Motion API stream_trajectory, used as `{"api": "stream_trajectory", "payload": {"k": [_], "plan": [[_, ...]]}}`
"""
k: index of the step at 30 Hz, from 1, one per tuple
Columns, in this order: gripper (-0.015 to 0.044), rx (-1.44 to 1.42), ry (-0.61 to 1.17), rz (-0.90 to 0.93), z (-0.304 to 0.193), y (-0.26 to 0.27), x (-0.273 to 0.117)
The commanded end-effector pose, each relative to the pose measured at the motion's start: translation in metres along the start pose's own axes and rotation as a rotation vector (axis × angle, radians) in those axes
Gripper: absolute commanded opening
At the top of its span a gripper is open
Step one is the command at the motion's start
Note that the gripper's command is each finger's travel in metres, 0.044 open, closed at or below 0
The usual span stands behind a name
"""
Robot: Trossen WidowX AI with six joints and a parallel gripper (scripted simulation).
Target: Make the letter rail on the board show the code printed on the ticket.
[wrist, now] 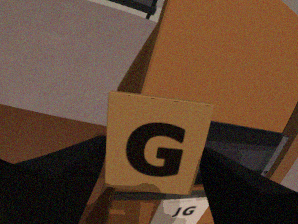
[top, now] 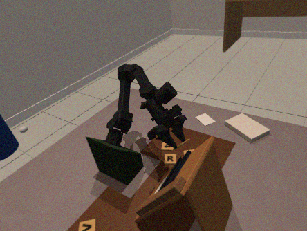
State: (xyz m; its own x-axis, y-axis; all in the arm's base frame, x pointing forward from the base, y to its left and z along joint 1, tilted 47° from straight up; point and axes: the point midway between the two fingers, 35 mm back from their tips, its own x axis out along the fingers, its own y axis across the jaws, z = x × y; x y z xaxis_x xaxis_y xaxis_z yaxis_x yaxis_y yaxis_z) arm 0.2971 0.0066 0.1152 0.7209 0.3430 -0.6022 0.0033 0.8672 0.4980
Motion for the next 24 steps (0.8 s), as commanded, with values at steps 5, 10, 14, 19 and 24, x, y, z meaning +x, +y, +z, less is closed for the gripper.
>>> {"api": "stream_trajectory", "payload": {"k": [5, 10, 14, 19, 24], "plan": [[0.0, 0.064, -0.049, 0.107, -0.006, 0.034, -0.012], [0.0, 0.098, -0.071, 0.179, -0.011, 0.054, -0.021], [0.0, 0.125, -0.082, 0.241, -0.016, 0.069, -0.028], [0.0, 0.149, -0.089, 0.296, -0.021, 0.082, -0.035], [0.0, 0.149, -0.085, 0.295, -0.021, 0.083, -0.031]]}}
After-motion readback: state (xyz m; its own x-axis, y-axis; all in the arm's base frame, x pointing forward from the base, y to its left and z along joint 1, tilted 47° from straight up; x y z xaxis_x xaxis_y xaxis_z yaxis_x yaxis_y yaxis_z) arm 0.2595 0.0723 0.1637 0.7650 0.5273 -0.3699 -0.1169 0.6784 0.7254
